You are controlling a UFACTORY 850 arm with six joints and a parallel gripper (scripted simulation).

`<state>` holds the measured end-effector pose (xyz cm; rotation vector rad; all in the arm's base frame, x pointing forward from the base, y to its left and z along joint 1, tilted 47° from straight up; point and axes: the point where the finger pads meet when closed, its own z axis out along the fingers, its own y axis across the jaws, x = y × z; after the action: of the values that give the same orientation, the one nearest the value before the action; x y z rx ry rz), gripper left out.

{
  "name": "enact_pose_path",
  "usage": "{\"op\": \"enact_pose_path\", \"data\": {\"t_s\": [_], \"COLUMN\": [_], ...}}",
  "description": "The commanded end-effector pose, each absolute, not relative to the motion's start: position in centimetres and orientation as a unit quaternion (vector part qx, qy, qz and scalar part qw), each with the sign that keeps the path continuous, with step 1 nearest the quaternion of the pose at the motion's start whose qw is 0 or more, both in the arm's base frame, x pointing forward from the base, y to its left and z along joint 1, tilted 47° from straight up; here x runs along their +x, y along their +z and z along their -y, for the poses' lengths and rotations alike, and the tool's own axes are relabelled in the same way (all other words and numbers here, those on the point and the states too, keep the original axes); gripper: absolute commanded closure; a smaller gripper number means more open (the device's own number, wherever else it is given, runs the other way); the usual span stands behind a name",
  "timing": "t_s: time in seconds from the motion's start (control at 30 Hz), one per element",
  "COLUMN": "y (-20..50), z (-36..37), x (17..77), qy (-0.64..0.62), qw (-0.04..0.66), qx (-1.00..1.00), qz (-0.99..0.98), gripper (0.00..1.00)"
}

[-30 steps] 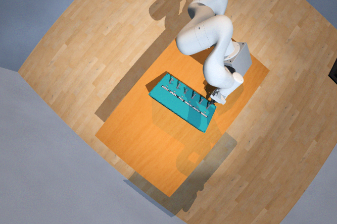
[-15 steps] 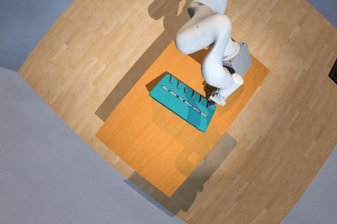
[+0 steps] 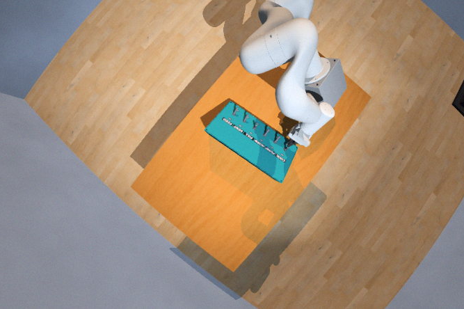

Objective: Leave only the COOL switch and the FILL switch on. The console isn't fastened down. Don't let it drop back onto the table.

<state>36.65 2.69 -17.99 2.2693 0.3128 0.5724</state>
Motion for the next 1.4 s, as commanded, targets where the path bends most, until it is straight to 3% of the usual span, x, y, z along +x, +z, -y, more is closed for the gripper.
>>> {"op": "enact_pose_path", "data": {"t_s": [0.0, 1.37], "y": [-17.9, -18.2], "z": [-2.8, -2.5], "x": [36.8, 35.6], "qy": [0.225, 0.225], "qw": [0.38, 0.38], "qx": [0.889, 0.889], "qz": [-0.122, -0.122], "gripper": [1.0, 1.0]}}
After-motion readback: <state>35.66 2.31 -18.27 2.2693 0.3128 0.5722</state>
